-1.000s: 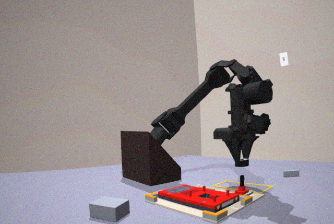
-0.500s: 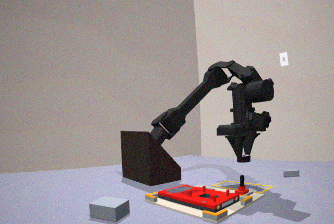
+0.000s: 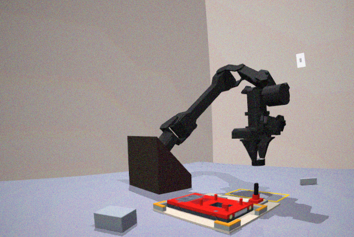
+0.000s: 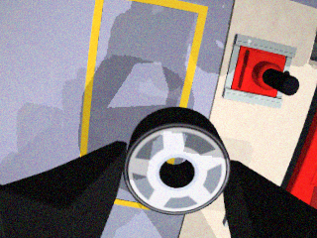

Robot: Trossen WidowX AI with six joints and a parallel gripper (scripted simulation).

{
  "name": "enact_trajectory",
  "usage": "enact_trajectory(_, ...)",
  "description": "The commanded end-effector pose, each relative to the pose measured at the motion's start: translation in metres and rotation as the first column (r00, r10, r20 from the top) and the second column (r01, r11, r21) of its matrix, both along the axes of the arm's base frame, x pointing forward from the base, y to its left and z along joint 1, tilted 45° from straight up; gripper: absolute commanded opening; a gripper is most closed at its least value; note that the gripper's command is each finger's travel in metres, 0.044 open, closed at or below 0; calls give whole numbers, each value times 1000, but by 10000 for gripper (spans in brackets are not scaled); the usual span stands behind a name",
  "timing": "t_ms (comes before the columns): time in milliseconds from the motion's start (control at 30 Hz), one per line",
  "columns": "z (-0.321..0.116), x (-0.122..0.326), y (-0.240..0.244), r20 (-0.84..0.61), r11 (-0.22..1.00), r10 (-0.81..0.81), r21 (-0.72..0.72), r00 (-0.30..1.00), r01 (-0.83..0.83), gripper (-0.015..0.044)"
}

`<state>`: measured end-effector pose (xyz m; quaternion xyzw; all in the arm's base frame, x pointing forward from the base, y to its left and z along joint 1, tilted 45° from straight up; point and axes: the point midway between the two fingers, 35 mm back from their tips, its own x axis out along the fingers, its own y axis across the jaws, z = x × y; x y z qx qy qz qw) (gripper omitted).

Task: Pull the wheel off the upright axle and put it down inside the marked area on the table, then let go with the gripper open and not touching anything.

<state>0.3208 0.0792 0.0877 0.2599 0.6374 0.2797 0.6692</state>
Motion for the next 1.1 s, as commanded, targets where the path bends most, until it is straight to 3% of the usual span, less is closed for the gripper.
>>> enact_trajectory(0,7,-8,7,-4,1000,0,4,1000,0,0)
enact_trajectory(433,14,-22,22,-5,1000,1,6,1000,0,0)
enact_trajectory(1067,-39,-18,75,-5,1000,1,6,1000,-1,0)
